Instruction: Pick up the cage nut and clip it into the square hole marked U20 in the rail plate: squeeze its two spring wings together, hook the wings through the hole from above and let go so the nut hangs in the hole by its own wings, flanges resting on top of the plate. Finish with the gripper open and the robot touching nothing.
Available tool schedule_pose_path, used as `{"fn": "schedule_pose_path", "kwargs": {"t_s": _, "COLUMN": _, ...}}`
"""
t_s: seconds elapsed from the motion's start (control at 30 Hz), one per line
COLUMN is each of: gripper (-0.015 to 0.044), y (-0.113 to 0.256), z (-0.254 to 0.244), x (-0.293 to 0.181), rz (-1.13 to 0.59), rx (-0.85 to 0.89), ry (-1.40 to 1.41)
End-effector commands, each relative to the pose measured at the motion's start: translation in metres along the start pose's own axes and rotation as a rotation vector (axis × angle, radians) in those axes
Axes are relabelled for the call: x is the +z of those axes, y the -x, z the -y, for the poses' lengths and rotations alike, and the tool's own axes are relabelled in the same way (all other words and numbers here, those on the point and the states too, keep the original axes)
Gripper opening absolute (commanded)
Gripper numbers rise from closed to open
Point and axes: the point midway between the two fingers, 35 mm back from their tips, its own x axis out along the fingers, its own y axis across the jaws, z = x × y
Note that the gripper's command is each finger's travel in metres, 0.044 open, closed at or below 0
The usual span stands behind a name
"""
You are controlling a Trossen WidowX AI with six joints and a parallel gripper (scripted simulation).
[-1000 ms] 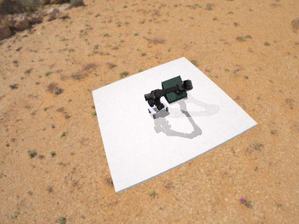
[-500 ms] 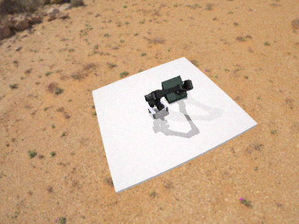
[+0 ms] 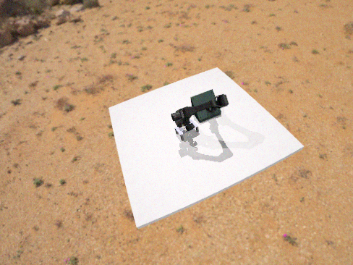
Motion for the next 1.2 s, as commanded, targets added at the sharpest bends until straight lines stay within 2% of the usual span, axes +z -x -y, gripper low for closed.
{"fn": "schedule_pose_path", "kwargs": {"t_s": 0.0, "gripper": 0.0023, "y": 0.0002, "z": 0.0000, "x": 0.0004, "rz": 0.003, "rx": -0.012, "ry": -0.004}}
{"fn": "schedule_pose_path", "kwargs": {"t_s": 1.17, "gripper": 0.0023, "y": 0.0004, "z": -0.0043, "x": 0.0004, "rz": 0.003, "rx": -0.047, "ry": -0.005}}
